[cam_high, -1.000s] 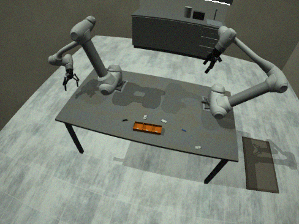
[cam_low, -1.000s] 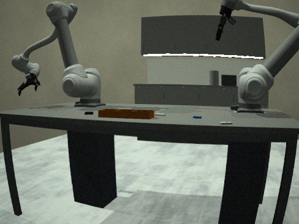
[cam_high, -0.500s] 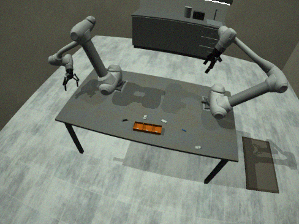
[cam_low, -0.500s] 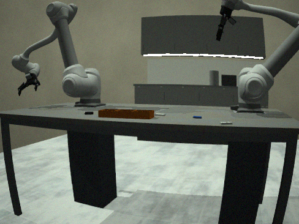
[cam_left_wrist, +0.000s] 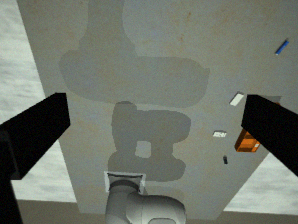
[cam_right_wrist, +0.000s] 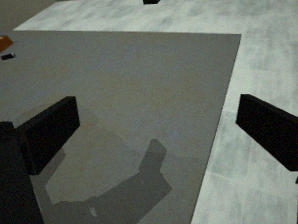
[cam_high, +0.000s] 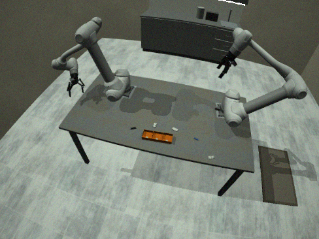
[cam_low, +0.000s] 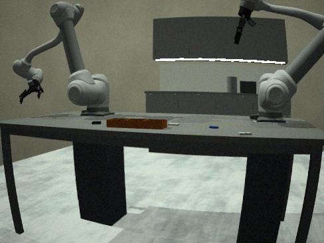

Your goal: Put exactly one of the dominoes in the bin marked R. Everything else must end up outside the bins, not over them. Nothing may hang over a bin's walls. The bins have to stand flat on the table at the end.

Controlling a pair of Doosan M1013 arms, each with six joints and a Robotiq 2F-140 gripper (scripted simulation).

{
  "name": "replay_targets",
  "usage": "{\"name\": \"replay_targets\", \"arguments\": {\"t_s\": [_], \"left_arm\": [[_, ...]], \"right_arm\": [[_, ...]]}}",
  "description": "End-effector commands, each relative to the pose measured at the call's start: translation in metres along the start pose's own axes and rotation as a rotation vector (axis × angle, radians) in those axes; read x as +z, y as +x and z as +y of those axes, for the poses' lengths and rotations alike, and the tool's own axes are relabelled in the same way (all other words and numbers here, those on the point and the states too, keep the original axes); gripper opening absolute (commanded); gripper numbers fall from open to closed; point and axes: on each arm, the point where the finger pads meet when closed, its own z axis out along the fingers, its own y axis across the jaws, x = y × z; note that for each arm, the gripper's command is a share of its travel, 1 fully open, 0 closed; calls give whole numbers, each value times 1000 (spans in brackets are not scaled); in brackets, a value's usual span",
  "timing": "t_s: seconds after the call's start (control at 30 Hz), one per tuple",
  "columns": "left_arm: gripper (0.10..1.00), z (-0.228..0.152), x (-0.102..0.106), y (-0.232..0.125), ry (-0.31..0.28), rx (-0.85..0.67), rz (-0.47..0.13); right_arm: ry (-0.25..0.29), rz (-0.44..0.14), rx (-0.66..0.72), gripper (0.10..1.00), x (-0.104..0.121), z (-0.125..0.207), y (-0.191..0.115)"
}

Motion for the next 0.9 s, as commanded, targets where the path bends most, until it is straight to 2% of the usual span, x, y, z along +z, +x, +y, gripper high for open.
{"name": "replay_targets", "arguments": {"t_s": [0.0, 0.87], "left_arm": [[1000, 0, 0, 0, 0, 0, 0], [1000, -21, 0, -2, 34, 96, 1]], "right_arm": [[-1, 0, -1, 1000, 0, 0, 1], [-1, 0, -1, 1000, 0, 0, 1]]}}
